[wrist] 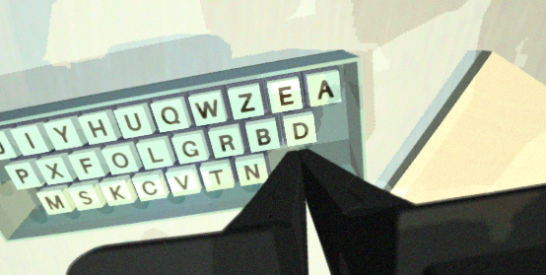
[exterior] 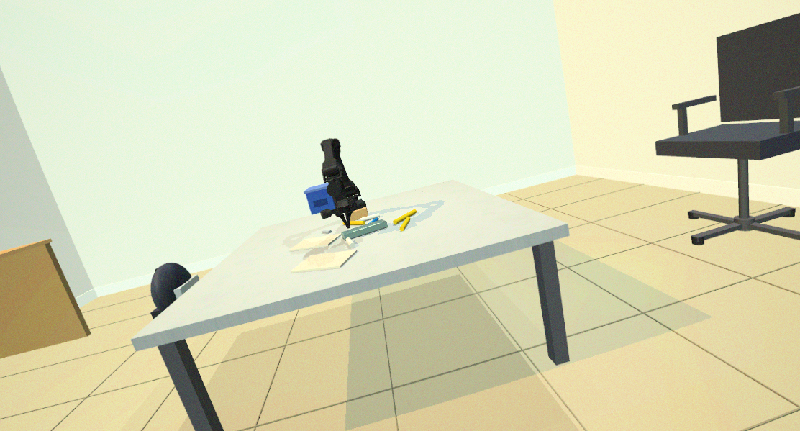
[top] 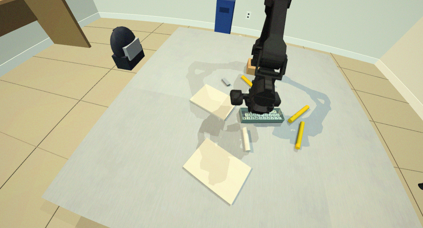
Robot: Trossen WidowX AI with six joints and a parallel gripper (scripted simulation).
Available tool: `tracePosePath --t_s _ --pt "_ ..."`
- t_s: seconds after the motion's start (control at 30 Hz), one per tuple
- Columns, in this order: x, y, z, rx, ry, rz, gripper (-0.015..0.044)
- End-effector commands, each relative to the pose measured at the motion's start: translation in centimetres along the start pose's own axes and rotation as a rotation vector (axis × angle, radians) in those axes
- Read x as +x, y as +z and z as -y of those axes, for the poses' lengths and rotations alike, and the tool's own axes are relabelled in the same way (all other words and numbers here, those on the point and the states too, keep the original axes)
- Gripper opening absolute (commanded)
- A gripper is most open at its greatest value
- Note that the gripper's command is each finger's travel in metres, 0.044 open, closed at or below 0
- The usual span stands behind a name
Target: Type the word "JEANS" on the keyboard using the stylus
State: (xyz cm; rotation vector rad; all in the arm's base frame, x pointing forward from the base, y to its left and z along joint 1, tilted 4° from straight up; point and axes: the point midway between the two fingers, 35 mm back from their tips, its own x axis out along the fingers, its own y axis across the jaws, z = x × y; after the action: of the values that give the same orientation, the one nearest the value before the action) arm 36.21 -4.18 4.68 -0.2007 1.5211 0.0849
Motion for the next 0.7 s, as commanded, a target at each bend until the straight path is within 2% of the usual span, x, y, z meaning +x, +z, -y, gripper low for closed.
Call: tracePosePath --t_s 0.0,0.27,0.57,0.67 --pt "-0.1 0.2 -0.3 -0.020 0.002 0.003 0.0000" --pt "-0.1 -2.6 -2.7 -0.020 0.004 0.001 0.0000" --pt "-0.1 -2.7 -3.0 -0.020 0.004 0.001 0.0000" --pt "-0.1 -2.6 -6.5 -0.020 0.007 0.001 0.0000"
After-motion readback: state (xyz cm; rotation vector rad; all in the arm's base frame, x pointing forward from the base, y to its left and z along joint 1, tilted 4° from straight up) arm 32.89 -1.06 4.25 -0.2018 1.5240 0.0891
